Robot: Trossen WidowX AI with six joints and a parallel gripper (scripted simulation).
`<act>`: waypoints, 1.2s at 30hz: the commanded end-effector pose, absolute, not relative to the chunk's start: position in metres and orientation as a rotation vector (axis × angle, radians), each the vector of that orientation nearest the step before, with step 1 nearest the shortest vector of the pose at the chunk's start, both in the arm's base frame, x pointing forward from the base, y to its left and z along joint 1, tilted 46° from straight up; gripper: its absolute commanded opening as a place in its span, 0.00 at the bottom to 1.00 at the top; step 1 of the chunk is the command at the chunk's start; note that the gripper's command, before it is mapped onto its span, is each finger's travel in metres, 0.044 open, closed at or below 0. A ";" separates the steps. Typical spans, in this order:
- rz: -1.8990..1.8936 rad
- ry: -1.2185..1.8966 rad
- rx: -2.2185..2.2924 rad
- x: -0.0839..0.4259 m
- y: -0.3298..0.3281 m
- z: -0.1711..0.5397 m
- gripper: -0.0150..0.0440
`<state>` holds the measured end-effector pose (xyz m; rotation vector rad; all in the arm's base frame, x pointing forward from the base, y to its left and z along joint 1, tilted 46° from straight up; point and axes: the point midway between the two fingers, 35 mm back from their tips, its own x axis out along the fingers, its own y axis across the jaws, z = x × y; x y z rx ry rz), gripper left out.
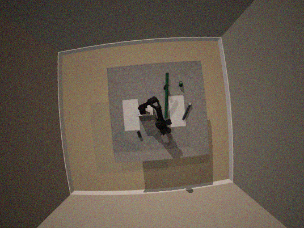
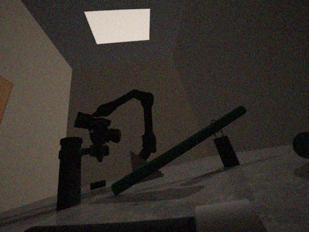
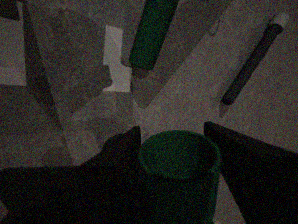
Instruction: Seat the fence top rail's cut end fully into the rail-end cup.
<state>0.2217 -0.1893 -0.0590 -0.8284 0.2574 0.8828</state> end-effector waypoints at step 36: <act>0.805 0.411 -0.707 0.240 -0.191 -0.056 0.25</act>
